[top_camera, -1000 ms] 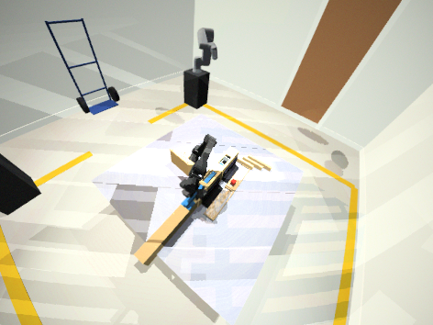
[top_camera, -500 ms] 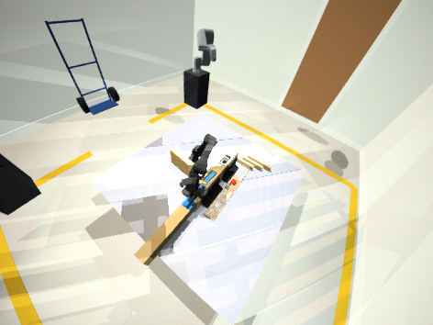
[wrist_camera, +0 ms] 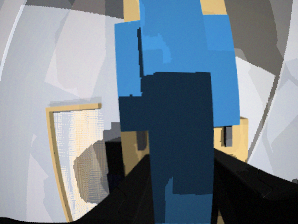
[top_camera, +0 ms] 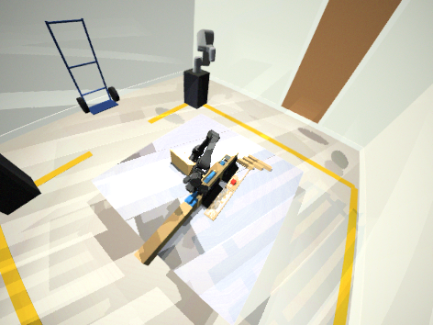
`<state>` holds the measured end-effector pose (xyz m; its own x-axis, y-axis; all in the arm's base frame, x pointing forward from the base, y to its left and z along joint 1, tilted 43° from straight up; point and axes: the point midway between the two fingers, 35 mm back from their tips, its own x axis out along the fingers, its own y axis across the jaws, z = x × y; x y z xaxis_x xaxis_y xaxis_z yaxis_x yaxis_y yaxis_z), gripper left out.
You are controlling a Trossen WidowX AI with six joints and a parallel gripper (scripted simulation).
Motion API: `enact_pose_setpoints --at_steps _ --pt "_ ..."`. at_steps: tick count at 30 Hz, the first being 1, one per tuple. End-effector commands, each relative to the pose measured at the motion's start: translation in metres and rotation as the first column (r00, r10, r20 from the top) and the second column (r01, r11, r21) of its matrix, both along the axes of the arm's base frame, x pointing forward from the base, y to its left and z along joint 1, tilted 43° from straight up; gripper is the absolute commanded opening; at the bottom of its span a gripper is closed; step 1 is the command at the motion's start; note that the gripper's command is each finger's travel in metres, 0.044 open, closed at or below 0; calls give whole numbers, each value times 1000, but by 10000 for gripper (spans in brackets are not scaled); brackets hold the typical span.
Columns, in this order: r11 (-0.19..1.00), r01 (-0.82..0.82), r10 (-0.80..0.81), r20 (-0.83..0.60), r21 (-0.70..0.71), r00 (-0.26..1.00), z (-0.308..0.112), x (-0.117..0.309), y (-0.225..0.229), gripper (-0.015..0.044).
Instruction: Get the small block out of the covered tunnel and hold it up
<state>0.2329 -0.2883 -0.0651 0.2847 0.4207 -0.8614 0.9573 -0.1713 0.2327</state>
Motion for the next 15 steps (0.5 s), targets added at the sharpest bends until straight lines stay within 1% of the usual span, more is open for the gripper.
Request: enact_pose_setpoints --at_steps 1,12,13,15 --pt "998 -6 6 8 60 1000 15 5 29 0" --pt "998 -6 6 8 60 1000 15 5 29 0" --pt "1000 4 -4 3 -26 1000 2 0 1 26" --pt "1000 4 -4 3 -26 1000 2 0 1 79"
